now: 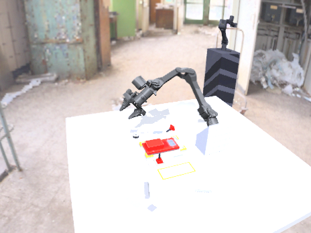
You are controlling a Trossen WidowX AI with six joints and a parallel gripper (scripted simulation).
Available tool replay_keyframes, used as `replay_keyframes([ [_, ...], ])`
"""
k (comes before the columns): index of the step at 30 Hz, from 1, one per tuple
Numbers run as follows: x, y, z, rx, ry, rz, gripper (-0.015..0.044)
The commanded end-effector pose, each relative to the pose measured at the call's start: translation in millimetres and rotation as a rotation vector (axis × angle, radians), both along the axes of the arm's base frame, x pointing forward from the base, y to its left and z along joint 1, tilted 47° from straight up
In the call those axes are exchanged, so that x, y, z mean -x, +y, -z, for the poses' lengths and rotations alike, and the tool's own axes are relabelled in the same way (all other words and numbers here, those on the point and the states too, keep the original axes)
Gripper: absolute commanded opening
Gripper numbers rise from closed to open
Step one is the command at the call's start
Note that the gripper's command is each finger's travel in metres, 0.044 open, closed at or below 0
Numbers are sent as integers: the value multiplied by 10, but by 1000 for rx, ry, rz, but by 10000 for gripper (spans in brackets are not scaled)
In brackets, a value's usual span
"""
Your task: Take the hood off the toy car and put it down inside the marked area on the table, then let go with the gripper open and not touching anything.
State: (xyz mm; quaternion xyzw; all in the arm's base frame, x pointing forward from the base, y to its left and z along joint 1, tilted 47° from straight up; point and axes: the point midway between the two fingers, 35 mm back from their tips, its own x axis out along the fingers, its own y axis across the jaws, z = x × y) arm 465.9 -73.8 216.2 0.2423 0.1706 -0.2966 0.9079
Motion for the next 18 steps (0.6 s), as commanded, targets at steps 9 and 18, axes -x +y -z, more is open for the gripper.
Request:
replay_keyframes([
  [9,505,-20,967,254,693,-50,440],
  [18,1152,-44,1323,508,1325,-205,440],
])
